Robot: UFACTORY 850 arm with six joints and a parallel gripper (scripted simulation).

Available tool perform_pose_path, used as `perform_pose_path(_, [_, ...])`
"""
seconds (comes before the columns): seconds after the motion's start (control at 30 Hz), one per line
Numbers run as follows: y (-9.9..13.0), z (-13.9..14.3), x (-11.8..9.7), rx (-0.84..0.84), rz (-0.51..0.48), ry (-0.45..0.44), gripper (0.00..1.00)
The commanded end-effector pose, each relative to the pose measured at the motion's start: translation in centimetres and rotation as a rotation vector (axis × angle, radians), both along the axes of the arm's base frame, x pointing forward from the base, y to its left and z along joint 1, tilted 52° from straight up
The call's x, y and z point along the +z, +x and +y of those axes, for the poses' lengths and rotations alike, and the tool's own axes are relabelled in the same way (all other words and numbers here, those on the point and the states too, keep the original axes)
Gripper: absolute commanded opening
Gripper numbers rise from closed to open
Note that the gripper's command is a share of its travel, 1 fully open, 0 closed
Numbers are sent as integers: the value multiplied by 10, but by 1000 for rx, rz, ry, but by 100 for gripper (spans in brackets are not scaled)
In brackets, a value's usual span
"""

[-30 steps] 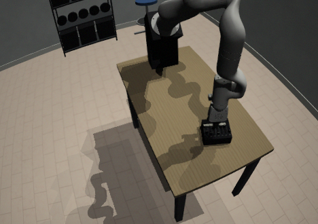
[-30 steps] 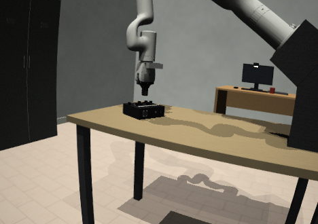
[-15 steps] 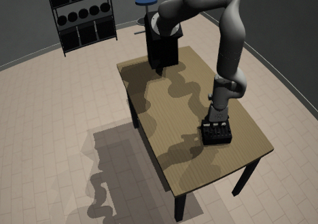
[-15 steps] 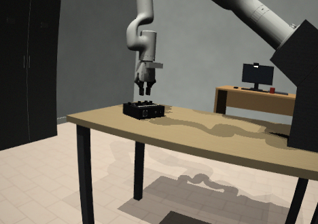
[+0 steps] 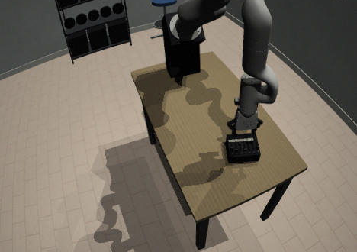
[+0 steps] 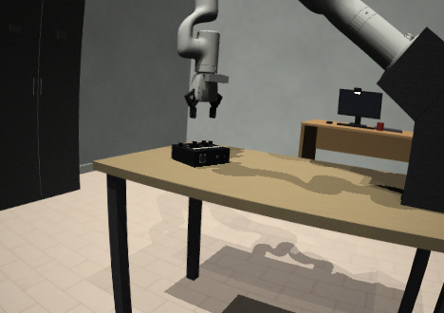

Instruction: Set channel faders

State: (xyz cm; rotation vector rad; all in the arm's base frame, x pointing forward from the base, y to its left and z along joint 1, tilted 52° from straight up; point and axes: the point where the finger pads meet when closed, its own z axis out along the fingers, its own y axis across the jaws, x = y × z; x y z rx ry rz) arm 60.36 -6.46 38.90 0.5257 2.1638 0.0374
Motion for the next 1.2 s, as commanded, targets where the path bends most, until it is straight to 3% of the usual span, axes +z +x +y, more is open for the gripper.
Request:
perform_pose_path(0.0, [-12,2,10,-5,3,-4,100])
perform_pose_path(0.33, [-25,5,20,-4,3,-4,100])
perform_pose_path(1.17, [-25,5,21,-4,3,-4,100])
